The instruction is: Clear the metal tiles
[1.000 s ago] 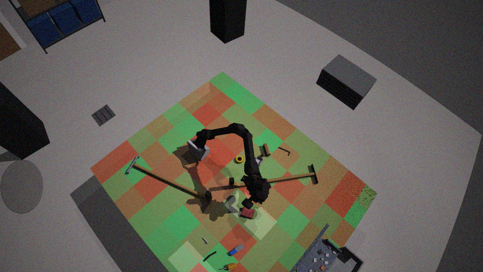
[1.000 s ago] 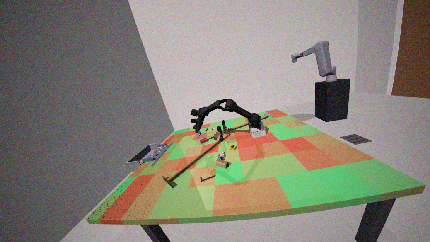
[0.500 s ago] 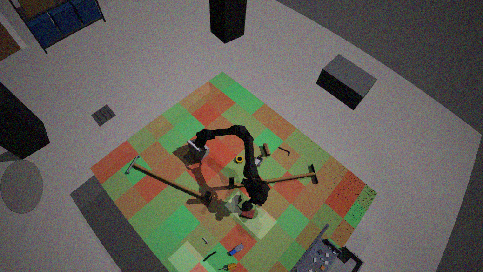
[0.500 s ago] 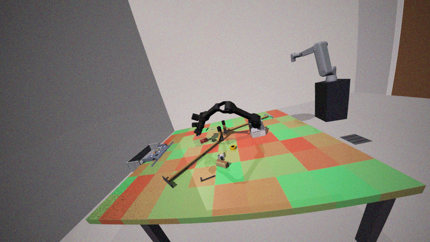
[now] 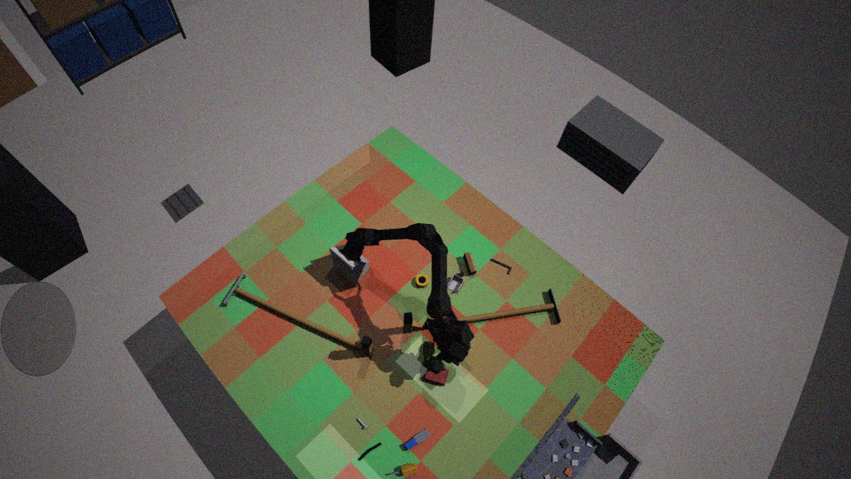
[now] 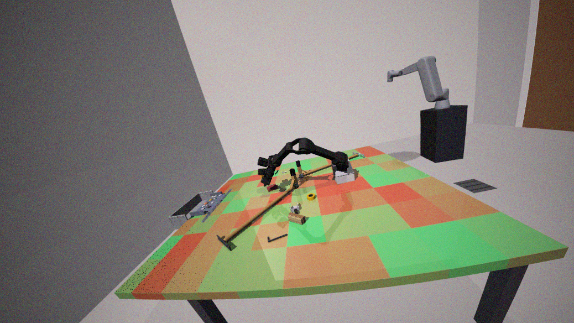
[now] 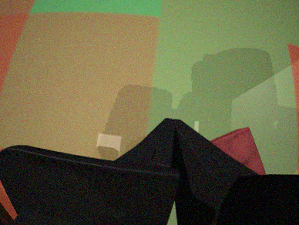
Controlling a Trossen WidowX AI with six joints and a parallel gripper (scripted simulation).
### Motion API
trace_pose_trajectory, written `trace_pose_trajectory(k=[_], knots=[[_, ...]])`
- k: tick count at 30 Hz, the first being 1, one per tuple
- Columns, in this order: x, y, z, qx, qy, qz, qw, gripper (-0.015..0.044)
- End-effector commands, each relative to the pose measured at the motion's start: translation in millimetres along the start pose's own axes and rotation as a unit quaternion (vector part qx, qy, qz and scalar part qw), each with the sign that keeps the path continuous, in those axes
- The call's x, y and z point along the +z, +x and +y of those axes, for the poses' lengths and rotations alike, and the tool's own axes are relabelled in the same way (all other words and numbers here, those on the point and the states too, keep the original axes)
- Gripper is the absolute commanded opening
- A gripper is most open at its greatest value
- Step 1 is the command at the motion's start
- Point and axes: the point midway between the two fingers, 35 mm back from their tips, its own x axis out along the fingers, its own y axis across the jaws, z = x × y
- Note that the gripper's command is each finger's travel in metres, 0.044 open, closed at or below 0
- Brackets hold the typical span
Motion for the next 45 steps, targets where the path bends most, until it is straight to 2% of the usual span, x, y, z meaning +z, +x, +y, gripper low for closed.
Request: trace_pose_trajectory(k=[1,18,45], knots=[[-11,10,-1,-0.001,0.005,0.002,1.0,0.0],[-41,38,2,0.002,0.006,0.0,1.0,0.0],[-34,42,-35,-0.002,0.004,0.002,1.0,0.0]])
